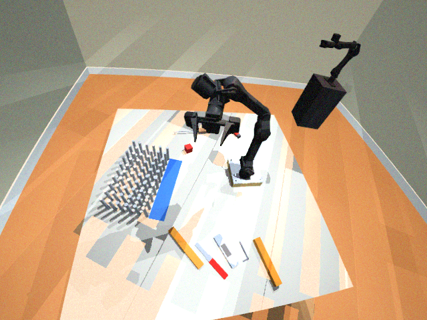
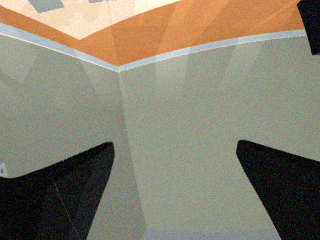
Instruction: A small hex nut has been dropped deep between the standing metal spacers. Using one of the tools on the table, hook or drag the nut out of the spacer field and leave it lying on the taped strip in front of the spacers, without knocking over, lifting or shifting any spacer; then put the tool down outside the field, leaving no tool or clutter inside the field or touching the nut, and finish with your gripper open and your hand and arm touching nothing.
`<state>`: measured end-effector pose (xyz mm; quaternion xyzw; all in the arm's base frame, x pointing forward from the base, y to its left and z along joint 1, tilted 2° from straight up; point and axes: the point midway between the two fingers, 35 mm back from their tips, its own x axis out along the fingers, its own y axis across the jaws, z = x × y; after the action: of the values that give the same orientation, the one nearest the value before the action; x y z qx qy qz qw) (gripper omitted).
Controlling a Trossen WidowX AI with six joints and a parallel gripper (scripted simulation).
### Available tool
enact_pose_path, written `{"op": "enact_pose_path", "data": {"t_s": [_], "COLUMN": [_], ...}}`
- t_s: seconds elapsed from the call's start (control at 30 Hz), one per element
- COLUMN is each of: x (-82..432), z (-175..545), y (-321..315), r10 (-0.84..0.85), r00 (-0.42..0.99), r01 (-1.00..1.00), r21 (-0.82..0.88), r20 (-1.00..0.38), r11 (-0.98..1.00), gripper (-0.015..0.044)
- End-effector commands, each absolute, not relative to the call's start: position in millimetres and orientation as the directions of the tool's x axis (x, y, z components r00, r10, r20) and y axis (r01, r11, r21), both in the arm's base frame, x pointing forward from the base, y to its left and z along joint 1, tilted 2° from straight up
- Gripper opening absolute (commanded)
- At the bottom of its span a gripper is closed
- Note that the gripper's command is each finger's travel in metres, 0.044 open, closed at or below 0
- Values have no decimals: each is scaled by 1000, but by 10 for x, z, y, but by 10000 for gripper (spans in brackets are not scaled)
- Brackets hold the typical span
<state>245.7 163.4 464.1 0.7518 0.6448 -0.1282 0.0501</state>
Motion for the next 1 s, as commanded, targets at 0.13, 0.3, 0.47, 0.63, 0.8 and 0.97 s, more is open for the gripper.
{"op": "enact_pose_path", "data": {"t_s": [0.13, 0.3, 0.47, 0.63, 0.8, 0.97], "x": [2828, 3296, 3659, 3886, 3966, 3932], "z": [4258, 3699, 3146, 2637, 2233, 1874], "y": [1609, 1527, 1392, 1213, 1023, 805], "r10": [906, 804, 670, 515, 366, 211], "r00": [239, 396, 552, 689, 789, 865], "r01": [954, 752, 445, 157, -19, -101], "r21": [255, 659, 854, 798, 577, 254], "r20": [-348, -444, -497, -510, -493, -455], "r11": [-154, -7, 268, 581, 816, 962], "gripper": [440, 440, 440, 440, 440, 440]}}
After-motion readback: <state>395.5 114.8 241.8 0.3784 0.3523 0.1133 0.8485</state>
